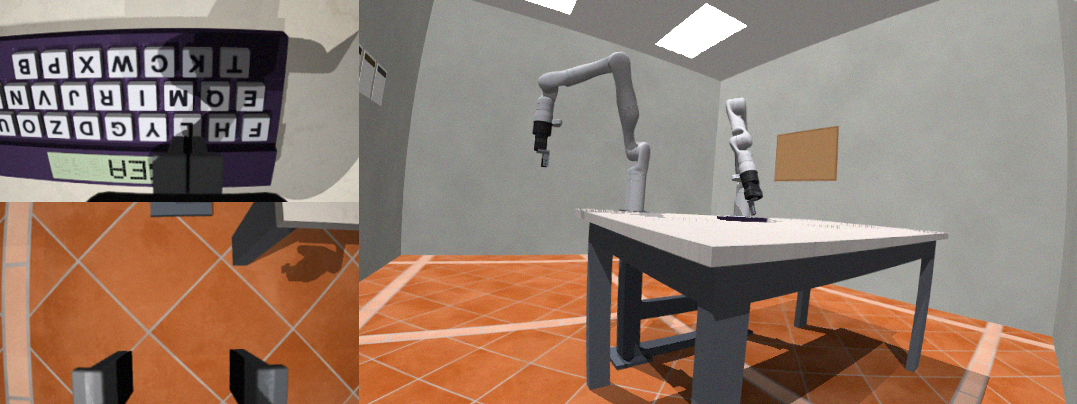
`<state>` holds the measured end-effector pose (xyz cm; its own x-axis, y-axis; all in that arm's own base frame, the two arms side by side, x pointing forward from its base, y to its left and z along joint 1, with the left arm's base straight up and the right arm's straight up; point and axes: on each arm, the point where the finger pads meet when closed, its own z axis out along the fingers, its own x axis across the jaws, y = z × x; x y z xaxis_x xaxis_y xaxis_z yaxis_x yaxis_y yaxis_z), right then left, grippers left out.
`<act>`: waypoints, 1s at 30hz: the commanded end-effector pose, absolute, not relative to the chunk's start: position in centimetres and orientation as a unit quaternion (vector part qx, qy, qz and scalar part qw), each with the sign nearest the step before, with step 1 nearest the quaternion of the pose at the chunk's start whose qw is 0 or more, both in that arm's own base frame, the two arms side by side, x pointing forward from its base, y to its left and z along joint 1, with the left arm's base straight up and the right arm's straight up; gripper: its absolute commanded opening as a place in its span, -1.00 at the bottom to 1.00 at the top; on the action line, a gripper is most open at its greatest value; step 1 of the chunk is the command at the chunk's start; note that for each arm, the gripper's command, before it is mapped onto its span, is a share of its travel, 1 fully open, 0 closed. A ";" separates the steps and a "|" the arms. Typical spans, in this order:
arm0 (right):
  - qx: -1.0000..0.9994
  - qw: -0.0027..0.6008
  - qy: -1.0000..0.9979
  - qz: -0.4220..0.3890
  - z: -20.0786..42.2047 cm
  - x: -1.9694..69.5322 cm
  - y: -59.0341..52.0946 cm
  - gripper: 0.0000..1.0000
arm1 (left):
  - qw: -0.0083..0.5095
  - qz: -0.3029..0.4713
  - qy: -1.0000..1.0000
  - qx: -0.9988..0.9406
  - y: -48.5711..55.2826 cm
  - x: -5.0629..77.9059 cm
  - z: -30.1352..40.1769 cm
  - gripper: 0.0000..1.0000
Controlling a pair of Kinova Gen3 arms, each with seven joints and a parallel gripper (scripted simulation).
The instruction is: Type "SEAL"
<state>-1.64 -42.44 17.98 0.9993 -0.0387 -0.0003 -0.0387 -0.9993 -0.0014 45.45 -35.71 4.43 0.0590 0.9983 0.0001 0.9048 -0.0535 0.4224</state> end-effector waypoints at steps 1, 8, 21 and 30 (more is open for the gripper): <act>-1.000 0.000 0.019 0.000 18.0 -1.6 -42.5 1.00 | 0.158 0.148 0.670 0.710 -35.8 45.5 4.3 -1.00; -1.000 0.000 0.019 0.000 18.0 -1.6 -42.5 1.00 | 0.158 0.148 0.670 0.710 -35.8 45.5 4.1 -1.00; -1.000 0.000 0.019 0.000 18.0 -1.6 -42.5 1.00 | 0.158 0.148 0.670 0.710 -35.8 45.5 3.9 -1.00; -1.000 0.000 0.019 0.000 18.0 -1.6 -42.5 1.00 | 0.158 0.148 0.670 0.710 -35.8 45.5 3.9 -1.00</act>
<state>-1.64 -42.44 17.98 0.9993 -0.0387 -0.0003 -0.0387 -0.9993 -0.0014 45.45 -35.71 3.78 0.0587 0.9983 0.0001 0.9048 -0.0532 0.4224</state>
